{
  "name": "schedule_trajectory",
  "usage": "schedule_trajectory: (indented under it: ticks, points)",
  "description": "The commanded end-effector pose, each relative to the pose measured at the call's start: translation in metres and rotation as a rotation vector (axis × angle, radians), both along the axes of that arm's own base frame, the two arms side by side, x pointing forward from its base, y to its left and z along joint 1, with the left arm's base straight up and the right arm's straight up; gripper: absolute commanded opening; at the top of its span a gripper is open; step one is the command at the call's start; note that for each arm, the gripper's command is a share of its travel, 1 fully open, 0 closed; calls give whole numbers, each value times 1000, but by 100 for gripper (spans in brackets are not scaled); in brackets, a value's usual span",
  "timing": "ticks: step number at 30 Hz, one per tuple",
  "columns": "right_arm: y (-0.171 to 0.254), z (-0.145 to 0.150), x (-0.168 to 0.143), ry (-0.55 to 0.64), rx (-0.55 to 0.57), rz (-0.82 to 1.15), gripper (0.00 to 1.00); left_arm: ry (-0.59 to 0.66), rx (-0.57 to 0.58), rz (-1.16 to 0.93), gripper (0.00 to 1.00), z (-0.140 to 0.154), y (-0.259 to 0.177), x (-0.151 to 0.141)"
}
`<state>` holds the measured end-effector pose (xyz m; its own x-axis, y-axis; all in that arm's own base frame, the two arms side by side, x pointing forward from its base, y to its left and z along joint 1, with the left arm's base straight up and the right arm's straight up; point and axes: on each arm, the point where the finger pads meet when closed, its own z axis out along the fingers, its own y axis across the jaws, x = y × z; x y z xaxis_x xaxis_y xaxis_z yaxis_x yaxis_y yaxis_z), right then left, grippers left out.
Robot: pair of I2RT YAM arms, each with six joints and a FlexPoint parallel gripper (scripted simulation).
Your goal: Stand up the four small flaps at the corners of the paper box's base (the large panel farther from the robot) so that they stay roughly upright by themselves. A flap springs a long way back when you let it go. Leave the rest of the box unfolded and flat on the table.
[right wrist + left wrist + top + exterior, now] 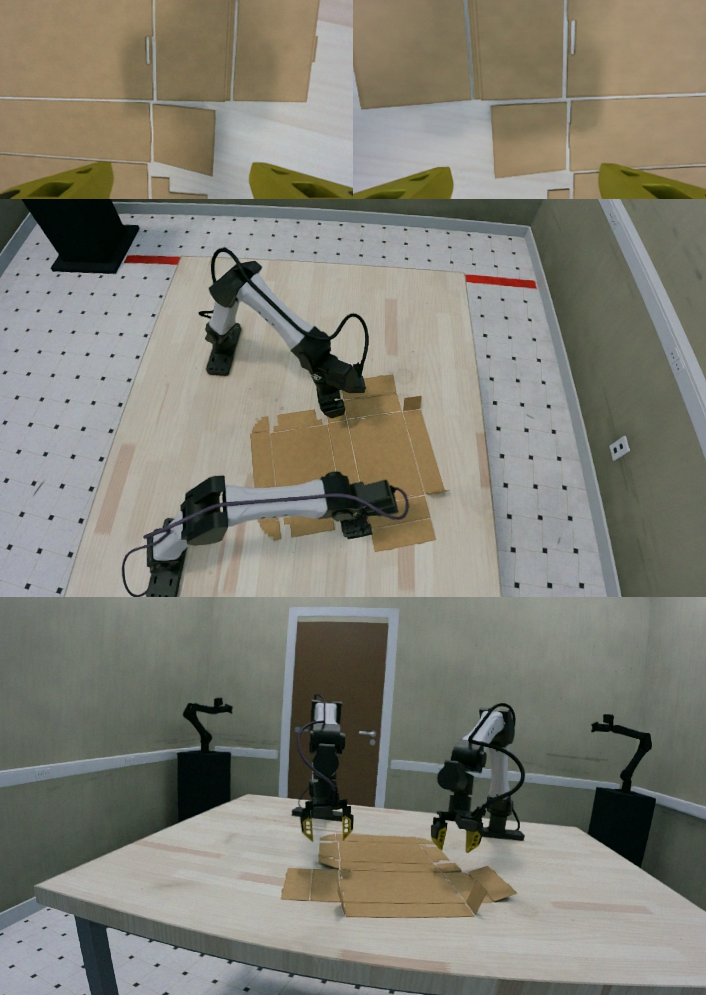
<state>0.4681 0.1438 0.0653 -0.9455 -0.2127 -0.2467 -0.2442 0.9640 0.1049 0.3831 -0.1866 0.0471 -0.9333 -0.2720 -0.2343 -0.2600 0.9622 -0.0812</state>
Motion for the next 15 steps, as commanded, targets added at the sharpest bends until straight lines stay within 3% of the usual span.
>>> schedule_trajectory:
  ticks: [1, 15]
  points:
    - [-4, 35, 7, -64, 17, -5, 77, -73, -36, 5, 77, 34, -2, 11]
    - [-2, 31, 10, -77, 21, -7, 77, -96, -48, 5, 77, 33, -6, 17]
